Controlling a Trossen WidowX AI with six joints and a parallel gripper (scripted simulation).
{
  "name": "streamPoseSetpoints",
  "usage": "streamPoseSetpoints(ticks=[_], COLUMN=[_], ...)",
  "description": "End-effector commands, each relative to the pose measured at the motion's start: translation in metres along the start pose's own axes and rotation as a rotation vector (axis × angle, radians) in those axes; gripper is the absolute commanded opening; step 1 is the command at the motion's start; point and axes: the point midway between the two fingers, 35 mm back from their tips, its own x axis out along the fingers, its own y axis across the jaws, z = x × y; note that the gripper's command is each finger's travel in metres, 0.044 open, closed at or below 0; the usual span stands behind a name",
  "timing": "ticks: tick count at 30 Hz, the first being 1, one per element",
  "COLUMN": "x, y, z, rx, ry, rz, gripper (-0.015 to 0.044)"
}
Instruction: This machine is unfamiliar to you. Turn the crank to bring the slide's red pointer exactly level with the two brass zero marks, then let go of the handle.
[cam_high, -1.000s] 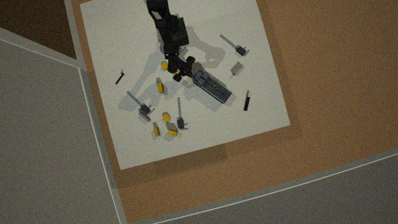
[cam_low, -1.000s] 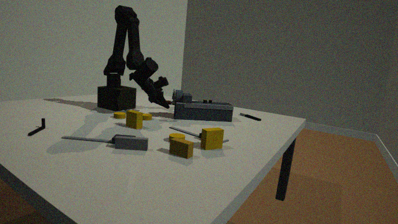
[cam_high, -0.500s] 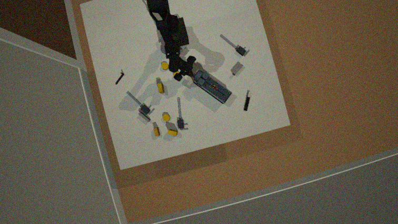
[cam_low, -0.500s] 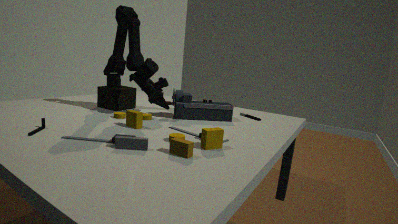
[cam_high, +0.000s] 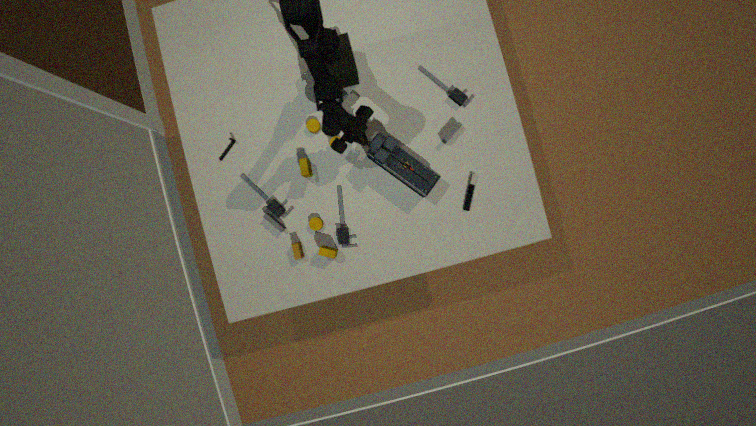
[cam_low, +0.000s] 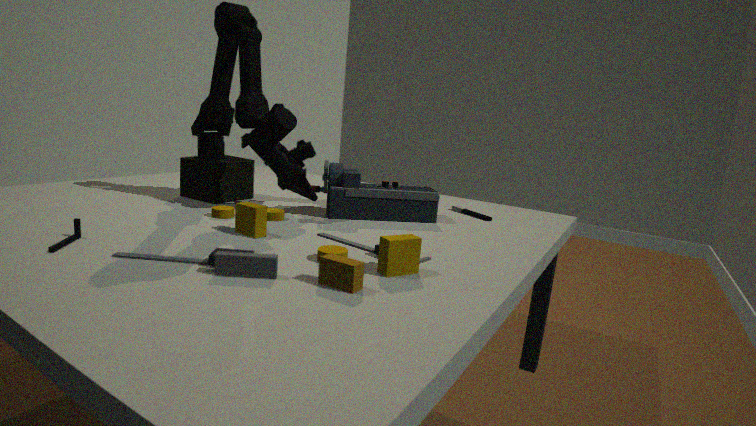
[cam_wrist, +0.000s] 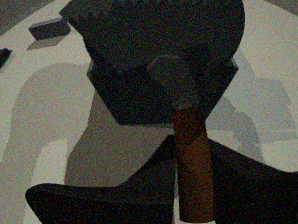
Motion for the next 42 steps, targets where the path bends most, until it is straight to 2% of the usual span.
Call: streamPoseSetpoints(ticks=[1, 42], x=[0.0026, 0.0021], y=[0.0085, 0.01], z=[-0.0026, -0.002], rx=[0.004, 0.004], ry=[0.009, 0.009], rz=[0.024, 0.024], gripper=[0.0, 0.0])
